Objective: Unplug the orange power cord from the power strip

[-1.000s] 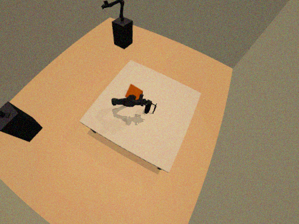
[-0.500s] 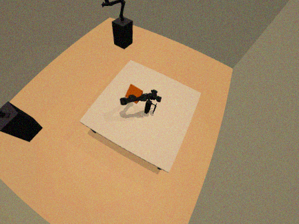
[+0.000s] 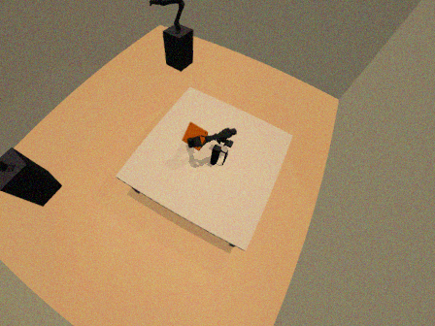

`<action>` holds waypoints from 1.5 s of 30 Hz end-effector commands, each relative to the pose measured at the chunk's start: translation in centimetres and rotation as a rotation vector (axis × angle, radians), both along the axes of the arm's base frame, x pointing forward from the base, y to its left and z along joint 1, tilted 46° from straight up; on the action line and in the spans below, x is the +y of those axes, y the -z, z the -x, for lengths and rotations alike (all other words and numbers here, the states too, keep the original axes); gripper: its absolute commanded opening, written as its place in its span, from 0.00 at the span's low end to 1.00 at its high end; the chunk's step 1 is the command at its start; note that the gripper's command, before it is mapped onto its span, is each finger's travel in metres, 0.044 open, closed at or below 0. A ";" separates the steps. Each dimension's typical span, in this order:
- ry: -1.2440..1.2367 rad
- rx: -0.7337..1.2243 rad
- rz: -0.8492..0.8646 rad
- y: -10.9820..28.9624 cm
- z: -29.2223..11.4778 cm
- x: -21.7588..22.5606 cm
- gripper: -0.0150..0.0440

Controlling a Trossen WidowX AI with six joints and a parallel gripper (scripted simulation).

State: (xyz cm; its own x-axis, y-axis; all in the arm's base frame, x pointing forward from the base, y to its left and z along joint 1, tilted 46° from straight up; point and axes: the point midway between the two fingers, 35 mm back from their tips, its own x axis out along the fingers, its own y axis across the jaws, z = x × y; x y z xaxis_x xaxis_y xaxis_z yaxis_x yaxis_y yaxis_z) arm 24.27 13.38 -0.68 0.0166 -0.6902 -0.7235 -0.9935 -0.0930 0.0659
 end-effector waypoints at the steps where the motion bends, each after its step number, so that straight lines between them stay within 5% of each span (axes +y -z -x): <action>1: 0.004 -0.008 0.036 -0.1 0.1 -0.3 0.53; 45: 0.004 -0.008 0.038 -2.1 -0.4 -4.0 0.53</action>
State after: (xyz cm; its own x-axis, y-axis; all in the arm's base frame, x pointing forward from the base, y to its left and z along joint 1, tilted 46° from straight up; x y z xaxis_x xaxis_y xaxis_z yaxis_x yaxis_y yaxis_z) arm 24.67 9.75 1.55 0.0188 -0.7133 -0.7006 -0.9948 -0.0835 0.0583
